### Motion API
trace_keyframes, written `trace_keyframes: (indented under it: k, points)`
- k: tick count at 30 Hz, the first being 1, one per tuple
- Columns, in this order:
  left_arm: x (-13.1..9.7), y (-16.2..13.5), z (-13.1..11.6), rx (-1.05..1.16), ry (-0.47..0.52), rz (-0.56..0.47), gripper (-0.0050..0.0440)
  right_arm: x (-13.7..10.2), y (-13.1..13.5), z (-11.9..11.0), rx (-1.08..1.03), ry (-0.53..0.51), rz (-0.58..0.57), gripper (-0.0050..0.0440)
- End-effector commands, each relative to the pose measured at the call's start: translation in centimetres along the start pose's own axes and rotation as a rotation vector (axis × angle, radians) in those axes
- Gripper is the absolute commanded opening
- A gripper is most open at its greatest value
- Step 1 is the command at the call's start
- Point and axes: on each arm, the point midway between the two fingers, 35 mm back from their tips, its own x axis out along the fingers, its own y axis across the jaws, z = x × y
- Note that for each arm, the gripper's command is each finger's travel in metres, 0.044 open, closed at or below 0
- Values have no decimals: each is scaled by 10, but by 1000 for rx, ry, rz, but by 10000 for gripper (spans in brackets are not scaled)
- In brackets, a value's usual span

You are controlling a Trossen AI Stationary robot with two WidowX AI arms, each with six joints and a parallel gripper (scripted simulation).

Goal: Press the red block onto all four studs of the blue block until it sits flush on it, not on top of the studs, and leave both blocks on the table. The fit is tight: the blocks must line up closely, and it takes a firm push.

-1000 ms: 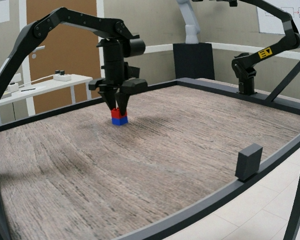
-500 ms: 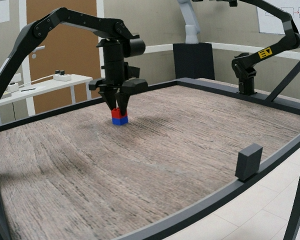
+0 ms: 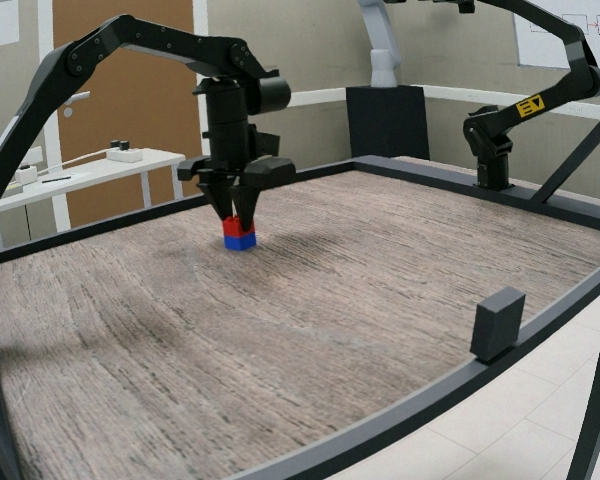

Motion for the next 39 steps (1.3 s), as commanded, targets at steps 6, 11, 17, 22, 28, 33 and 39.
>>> trace_keyframes:
  k: [6,11,17,22,28,33,39]
  points:
    - [6,0,-8,5,40,-1,-50,0,0,1,-1,-1,2,400]
    - [6,0,-8,5,41,-2,-50,0,0,1,-1,-1,2,400]
    - [6,0,-6,5,38,-2,-50,0,0,1,-1,-1,2,400]
    - [6,-1,-4,5,32,-3,-50,0,0,1,-1,-1,2,400]
    - [6,-1,-2,5,26,-3,-50,0,0,1,-1,-1,2,400]
    - [5,-1,-1,5,17,-4,-50,0,0,1,-1,-1,2,400]
    - [5,-1,1,4,5,-4,-50,0,0,1,-1,-1,2,400]
